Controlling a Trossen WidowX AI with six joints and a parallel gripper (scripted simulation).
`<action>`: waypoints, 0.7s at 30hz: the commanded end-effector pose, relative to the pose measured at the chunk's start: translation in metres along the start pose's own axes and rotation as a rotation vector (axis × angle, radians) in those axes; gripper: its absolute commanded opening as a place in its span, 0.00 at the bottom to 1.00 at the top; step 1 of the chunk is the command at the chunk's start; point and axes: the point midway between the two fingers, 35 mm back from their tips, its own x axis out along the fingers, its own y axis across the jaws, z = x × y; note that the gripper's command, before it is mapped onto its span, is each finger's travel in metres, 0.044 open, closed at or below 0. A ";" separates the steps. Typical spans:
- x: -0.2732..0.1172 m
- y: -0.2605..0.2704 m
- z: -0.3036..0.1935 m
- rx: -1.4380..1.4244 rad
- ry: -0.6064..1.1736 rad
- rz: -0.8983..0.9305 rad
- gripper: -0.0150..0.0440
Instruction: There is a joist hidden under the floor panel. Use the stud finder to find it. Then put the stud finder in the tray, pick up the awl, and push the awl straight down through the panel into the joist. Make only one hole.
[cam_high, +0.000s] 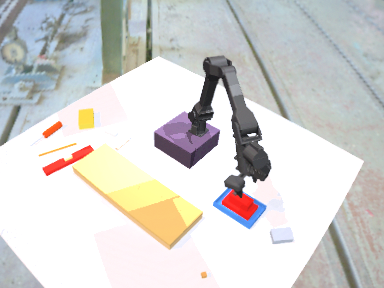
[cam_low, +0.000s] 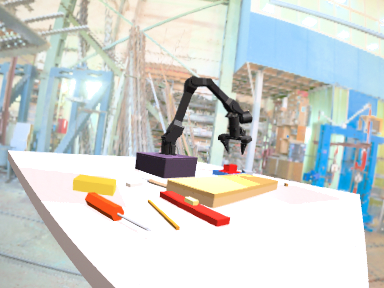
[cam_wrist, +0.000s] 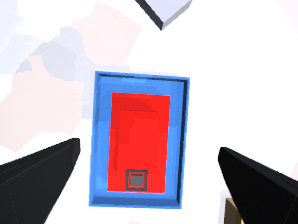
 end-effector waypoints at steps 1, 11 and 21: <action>0.005 -0.018 -0.016 0.045 0.025 -0.009 1.00; -0.024 -0.145 -0.131 0.394 0.076 -0.181 1.00; -0.061 -0.200 -0.297 0.774 0.198 -0.257 1.00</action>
